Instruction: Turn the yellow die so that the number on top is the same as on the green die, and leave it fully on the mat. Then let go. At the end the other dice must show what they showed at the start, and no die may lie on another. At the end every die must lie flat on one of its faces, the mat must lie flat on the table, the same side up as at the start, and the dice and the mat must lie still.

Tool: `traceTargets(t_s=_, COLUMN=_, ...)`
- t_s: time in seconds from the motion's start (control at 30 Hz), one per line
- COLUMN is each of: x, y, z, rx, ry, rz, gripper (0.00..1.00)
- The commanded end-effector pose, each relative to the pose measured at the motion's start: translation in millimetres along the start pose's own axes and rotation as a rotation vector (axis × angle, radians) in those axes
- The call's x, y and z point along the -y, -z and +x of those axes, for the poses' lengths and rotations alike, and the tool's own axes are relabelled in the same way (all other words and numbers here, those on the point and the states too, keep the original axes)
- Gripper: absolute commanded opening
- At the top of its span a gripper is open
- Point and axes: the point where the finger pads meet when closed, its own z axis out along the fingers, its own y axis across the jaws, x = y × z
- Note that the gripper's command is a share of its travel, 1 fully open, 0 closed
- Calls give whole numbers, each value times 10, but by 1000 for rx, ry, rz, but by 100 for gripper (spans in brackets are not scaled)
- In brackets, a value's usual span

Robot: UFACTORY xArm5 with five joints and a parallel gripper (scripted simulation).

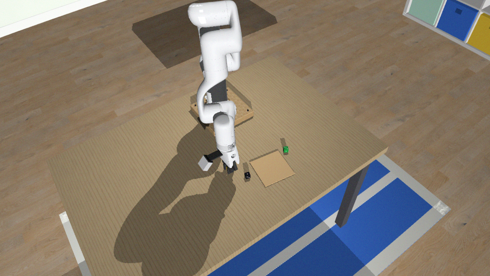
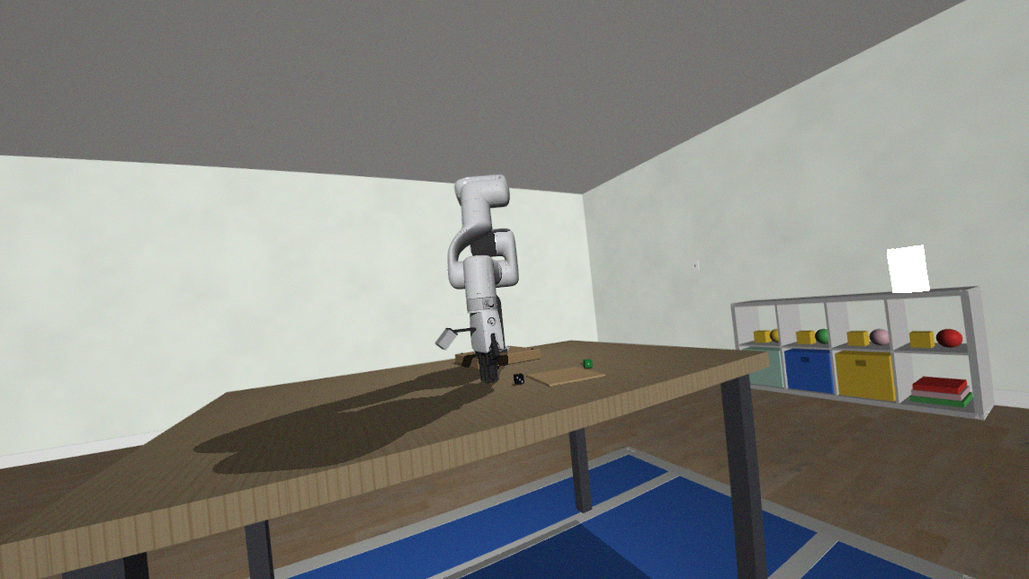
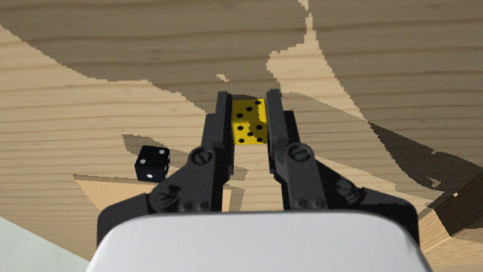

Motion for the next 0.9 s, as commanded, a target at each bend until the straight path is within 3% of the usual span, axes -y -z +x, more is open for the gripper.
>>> traceTargets(t_s=0.0, x=11, y=8, z=5, rx=-1, ry=0, rz=3, gripper=15)
traceTargets(t_s=0.6, x=11, y=24, z=5, rx=-1, ry=0, rz=3, gripper=15)
traceTargets(t_s=0.73, x=11, y=156, z=4, rx=-1, ry=0, rz=3, gripper=15)
traceTargets(t_s=0.87, x=12, y=425, z=3, rx=-1, ry=0, rz=3, gripper=15)
